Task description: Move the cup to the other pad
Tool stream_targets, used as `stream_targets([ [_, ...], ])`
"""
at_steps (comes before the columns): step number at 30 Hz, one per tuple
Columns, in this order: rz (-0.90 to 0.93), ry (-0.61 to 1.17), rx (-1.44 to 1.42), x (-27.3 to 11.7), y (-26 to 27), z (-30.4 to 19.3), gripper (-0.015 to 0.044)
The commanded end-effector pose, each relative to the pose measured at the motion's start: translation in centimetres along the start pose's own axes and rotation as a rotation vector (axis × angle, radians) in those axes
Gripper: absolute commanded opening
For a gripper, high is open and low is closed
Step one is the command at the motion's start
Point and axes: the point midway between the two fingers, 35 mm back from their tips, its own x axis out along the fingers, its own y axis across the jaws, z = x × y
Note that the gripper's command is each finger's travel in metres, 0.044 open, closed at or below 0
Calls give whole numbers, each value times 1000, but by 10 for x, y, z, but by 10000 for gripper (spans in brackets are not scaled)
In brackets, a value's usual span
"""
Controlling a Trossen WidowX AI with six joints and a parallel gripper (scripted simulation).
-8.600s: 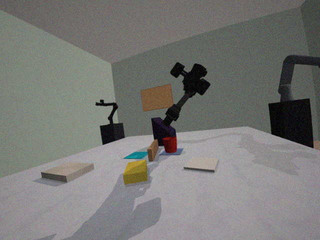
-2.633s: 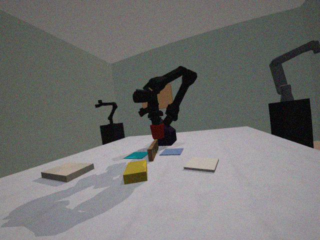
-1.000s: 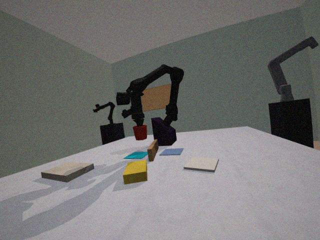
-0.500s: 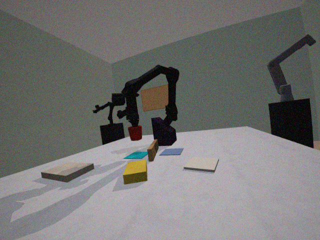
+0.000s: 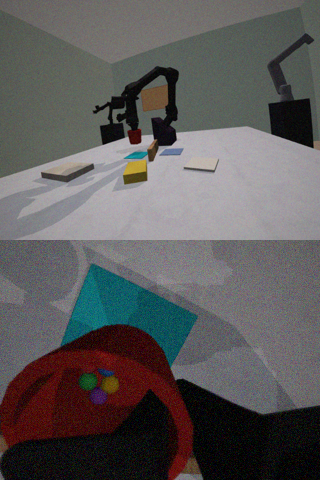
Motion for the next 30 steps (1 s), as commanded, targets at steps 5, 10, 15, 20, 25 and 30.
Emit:
stream_targets([
  [5,1,8,9,16,-1,-1,0],
  [10,2,9,9,25,-1,-1,0],
  [15,2,9,8,34,-1,-1,0],
  [20,2,9,8,42,-1,-1,0],
  [25,2,9,8,51,-1,-2,0],
  [30,3,10,8,59,-2,-2,0],
])
